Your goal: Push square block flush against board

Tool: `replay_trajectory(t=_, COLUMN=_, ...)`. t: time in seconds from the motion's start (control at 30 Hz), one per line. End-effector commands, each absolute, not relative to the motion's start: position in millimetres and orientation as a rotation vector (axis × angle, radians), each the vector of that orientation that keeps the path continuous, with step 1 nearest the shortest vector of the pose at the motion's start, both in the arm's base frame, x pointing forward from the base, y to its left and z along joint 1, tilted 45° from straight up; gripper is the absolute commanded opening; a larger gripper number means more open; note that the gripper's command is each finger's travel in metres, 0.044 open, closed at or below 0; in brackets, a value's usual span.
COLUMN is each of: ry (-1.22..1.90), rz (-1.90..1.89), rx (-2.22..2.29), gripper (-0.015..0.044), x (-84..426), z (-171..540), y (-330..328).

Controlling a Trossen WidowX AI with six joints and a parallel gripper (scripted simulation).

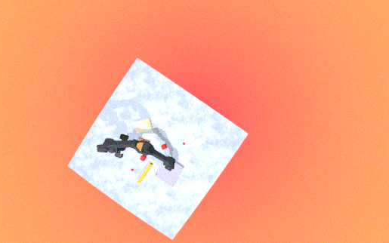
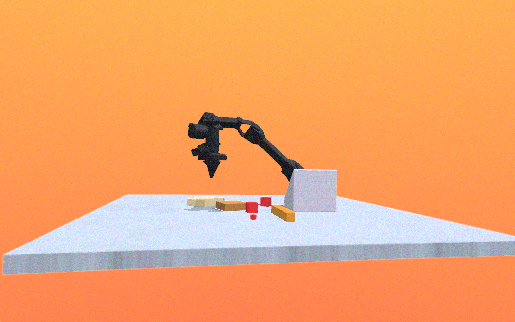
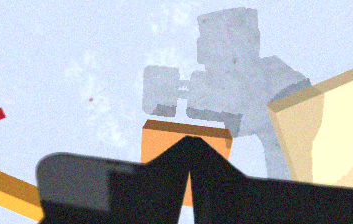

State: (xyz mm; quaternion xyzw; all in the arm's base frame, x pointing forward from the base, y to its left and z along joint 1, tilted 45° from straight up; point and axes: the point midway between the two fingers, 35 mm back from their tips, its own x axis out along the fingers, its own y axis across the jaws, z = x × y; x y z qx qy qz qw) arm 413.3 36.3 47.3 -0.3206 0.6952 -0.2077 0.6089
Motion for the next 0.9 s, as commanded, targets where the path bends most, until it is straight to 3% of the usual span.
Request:
replay_trajectory(t=0.0, ry=1.603, rz=-0.479, rx=-0.733, gripper=0.0000, x=414, z=48, y=38)
replay_trajectory(t=0.47, ry=1.607, rz=-0.479, rx=-0.740, gripper=0.0000, x=410, z=48, y=33)
replay_trajectory(t=0.87, ry=1.616, rz=-0.469, rx=-0.737, gripper=0.0000, x=331, z=58, y=-19)
